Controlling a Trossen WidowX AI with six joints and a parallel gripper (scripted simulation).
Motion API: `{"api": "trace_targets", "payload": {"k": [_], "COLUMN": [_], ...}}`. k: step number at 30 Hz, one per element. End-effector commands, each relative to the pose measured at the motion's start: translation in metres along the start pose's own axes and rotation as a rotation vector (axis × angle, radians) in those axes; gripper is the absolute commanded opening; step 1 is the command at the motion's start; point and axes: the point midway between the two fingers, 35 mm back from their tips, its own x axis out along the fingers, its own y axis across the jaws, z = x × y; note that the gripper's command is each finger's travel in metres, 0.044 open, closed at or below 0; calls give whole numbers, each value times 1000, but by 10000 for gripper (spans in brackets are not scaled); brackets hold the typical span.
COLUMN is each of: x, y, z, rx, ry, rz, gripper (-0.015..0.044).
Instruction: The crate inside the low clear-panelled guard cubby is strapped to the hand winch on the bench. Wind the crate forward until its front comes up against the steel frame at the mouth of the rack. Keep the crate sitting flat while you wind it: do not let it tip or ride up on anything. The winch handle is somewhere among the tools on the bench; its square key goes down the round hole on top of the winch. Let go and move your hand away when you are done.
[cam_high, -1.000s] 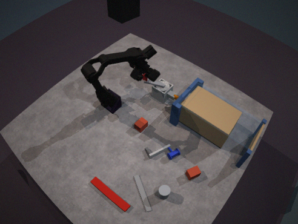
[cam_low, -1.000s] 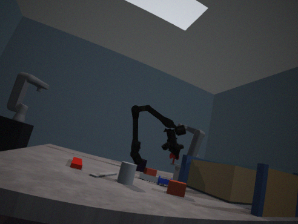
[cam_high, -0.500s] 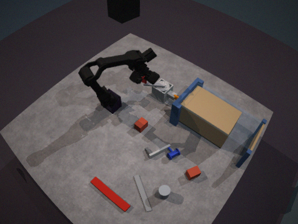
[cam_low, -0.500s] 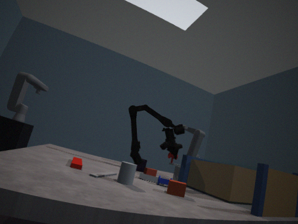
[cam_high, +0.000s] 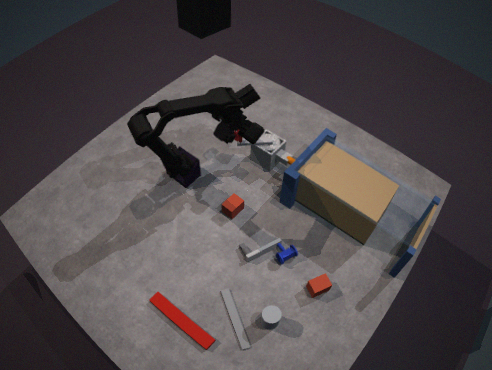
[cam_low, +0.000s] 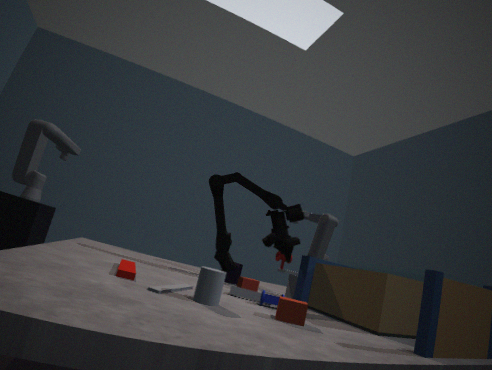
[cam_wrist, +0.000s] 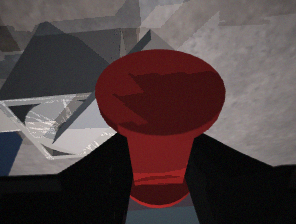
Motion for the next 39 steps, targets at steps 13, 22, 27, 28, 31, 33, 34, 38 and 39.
{"api": "trace_targets", "payload": {"k": [13,22,27,28,31,33,34,38,39], "x": [-6,-8,-9,-9,-9,-9,-9,-9,-9], "y": [34,46,54,56,61,64,65,71,73], "z": [21,24,25,25,26,26,26,26,26], "rx": [18,18,18,18,18,18,18,18,18], "ry": [-34,-35,-35,-35,-35,-35,-35,-35,-35], "rz": [33,34,34,34,35,35,35,35,35], "gripper": [0,0,0,0,0,0,0,0,0]}}
